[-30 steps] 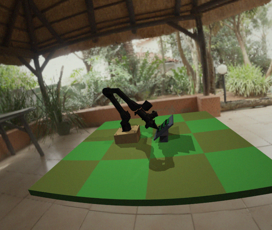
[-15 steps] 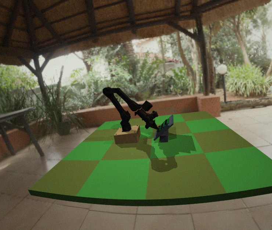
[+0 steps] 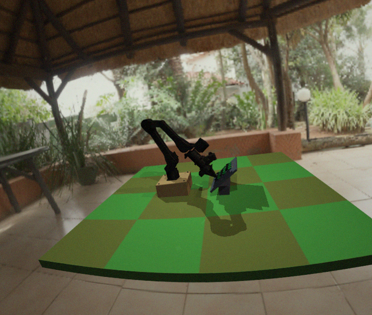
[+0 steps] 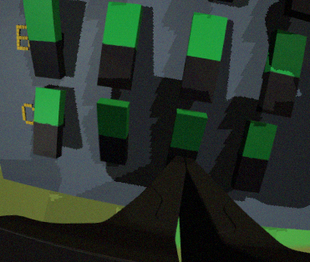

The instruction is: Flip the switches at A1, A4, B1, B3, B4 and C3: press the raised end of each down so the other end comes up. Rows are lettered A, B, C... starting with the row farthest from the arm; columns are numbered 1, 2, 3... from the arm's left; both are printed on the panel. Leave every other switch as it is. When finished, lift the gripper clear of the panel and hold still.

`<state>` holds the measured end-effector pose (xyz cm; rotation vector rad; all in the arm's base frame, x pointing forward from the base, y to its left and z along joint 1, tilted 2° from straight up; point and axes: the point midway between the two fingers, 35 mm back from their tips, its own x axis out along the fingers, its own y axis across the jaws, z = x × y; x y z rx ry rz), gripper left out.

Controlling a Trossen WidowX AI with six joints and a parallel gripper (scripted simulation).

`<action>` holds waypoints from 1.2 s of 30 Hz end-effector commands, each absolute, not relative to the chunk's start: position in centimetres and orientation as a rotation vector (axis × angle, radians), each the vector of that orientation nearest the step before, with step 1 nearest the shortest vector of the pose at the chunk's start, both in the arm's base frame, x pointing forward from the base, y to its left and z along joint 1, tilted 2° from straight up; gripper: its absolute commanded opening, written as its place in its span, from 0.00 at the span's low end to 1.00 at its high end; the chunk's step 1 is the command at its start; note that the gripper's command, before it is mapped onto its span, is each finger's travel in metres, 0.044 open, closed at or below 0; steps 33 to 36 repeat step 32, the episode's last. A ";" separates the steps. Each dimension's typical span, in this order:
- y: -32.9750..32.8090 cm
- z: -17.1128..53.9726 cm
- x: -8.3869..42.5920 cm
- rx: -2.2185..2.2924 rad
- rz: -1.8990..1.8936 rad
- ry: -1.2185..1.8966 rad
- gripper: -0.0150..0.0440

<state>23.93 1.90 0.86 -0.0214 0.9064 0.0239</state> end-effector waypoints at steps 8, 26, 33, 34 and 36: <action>1.9 4.8 21.6 -0.023 0.028 0.926 0.25; 3.8 9.6 23.7 -0.022 0.030 0.931 0.25; 3.8 9.6 23.7 -0.022 0.030 0.931 0.25; 3.8 9.6 23.7 -0.022 0.030 0.931 0.25; 3.8 9.6 23.7 -0.022 0.030 0.931 0.25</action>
